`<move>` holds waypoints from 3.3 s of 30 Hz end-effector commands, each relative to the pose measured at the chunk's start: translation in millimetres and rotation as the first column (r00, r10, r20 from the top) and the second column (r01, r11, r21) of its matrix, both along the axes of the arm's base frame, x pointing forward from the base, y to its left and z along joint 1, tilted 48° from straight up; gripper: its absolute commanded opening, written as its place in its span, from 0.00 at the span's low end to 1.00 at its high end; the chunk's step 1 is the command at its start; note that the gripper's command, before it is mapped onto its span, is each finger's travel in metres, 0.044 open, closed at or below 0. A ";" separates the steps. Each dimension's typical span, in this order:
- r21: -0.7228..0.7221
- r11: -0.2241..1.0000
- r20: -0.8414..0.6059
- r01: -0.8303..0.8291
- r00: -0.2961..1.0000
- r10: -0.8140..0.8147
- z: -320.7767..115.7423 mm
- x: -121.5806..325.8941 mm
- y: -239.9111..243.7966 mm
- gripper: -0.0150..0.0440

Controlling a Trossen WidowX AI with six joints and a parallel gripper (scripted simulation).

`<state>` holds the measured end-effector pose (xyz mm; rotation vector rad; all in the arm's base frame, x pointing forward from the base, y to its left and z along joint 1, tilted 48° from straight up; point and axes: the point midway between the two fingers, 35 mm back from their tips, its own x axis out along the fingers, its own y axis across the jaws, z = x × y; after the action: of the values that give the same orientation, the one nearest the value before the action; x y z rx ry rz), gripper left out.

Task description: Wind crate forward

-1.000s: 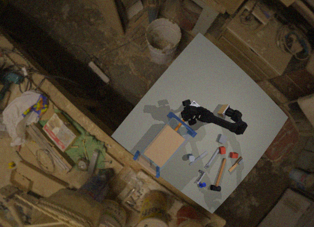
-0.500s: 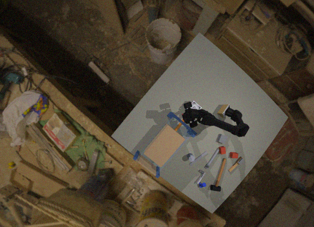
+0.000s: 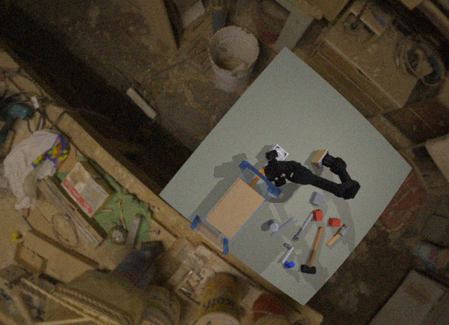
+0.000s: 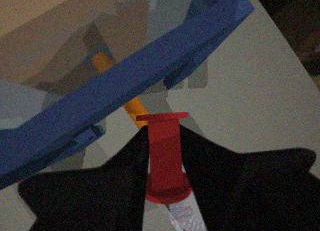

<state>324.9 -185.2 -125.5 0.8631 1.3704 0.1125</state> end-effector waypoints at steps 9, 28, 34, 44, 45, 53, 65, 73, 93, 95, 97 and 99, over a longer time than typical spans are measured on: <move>0.030 1.000 -0.012 0.003 1.000 -0.002 15.0 -7.0 20.3 0.25; 0.032 0.999 -0.013 0.003 1.000 -0.002 33.5 -20.1 35.9 0.25; 0.032 0.999 -0.014 0.003 1.000 -0.002 39.0 -25.7 40.1 0.25; 0.033 0.999 -0.015 0.003 1.000 -0.002 47.4 -36.2 46.1 0.25; 0.033 0.999 -0.015 0.003 1.000 -0.002 48.4 -37.6 46.7 0.25; 0.033 0.999 -0.016 0.003 1.000 -0.002 54.2 -47.2 50.4 0.25; 0.034 0.999 -0.017 0.003 1.000 -0.002 61.6 -63.0 54.1 0.25; 0.034 0.999 -0.018 0.003 1.000 -0.002 65.4 -74.1 55.4 0.25; 0.033 0.999 -0.020 0.003 1.000 -0.002 71.0 -103.4 54.2 0.25; 0.033 0.999 -0.020 0.003 1.000 -0.002 71.2 -106.4 53.8 0.25; 0.033 0.999 -0.020 0.003 1.000 -0.002 71.4 -109.3 53.2 0.25; 0.033 0.999 -0.020 0.003 1.000 -0.002 71.5 -112.3 52.7 0.25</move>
<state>226.4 -133.1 -51.7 0.8919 1.3606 0.1391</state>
